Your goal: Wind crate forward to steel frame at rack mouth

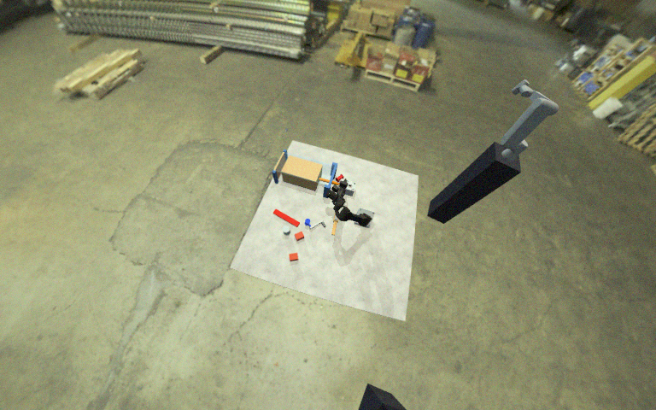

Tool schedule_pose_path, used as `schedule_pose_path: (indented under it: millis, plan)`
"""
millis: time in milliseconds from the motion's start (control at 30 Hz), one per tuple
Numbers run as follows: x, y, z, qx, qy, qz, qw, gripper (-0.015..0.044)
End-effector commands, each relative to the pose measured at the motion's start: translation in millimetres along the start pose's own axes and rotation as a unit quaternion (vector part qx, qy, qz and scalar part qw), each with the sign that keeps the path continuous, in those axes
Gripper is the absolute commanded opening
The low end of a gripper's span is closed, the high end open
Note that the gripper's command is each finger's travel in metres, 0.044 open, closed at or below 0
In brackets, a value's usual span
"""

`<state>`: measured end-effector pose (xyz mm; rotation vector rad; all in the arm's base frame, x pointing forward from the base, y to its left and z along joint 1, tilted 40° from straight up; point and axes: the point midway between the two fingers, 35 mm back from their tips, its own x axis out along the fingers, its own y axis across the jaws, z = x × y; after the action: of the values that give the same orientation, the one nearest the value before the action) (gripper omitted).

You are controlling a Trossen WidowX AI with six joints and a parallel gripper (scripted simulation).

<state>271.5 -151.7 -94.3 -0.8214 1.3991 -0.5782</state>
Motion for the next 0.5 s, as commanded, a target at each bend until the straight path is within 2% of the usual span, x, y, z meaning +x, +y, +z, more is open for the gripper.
schedule_pose_path:
  millis: [0, 467]
  plan:
    - [0.9, 5.0, -0.2, 0.0, -0.001, 0.008, 1.0, 0.024]
    - [0.0, -8.1, -0.5, 0.0, 0.0, 0.0, 1.0, 0.024]
